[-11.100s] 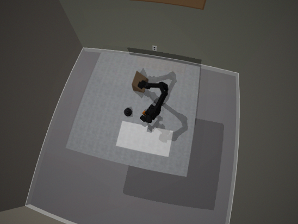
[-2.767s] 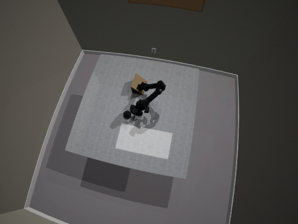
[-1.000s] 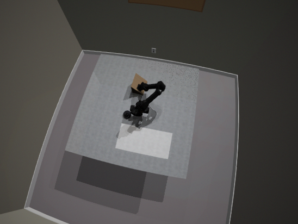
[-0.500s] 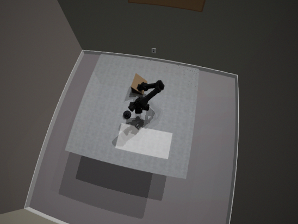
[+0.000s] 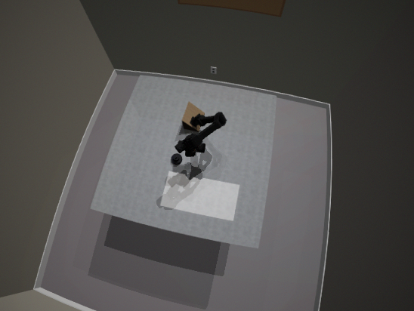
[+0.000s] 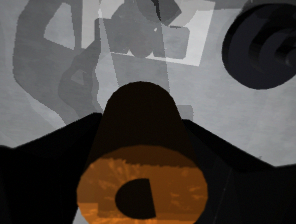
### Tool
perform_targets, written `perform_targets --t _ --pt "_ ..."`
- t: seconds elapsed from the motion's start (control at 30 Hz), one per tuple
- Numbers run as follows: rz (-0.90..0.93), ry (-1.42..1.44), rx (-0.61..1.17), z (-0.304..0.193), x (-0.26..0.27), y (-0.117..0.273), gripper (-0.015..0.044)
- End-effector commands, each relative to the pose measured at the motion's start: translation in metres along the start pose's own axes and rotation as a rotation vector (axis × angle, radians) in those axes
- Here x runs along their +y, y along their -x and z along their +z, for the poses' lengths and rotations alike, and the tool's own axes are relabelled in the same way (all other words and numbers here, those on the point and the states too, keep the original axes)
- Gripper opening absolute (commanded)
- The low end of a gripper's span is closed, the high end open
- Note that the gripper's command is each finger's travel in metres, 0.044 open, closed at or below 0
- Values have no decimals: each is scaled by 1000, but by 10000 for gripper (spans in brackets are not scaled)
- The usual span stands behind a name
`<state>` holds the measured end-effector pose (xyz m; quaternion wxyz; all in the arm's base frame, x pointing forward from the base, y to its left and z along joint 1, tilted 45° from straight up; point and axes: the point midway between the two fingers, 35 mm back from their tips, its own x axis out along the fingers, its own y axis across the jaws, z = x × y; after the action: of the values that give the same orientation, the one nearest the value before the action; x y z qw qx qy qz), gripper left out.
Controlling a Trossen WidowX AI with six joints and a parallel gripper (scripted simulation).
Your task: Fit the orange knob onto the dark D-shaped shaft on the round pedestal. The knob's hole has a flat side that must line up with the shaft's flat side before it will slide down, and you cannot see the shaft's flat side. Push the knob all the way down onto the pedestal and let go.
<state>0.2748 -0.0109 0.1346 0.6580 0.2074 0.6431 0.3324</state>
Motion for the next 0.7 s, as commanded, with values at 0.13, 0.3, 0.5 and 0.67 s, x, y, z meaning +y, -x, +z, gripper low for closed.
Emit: perform_targets --t 0.13,0.3,0.5,0.67 --pt "-9 5 -8 10 -23 -3 0" --pt "-10 5 -8 14 -37 -8 0" --pt "-10 6 -8 19 -55 -14 0" --pt "-11 7 -9 23 -69 -19 0"
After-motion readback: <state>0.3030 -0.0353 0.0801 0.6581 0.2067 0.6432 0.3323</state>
